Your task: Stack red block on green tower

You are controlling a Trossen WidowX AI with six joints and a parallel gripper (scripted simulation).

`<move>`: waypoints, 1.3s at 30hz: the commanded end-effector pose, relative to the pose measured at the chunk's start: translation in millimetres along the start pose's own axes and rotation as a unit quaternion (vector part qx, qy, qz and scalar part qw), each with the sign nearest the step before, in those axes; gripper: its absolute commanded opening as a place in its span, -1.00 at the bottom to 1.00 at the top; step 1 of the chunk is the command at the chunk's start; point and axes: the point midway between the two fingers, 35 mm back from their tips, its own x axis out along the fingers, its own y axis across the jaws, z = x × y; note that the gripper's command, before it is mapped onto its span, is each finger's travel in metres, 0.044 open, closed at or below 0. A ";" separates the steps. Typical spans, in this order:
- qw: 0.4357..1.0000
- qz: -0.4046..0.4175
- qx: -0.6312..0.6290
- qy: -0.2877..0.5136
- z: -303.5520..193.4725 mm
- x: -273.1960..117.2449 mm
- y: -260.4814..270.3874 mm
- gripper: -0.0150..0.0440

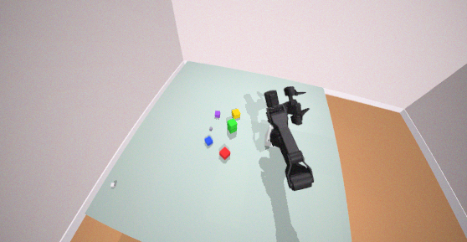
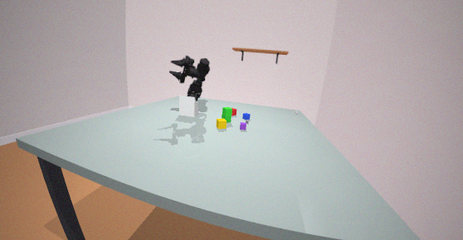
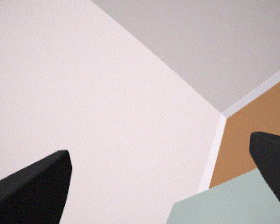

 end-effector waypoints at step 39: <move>0.261 0.442 -0.626 0.587 -68.9 -373.3 -27.2 1.00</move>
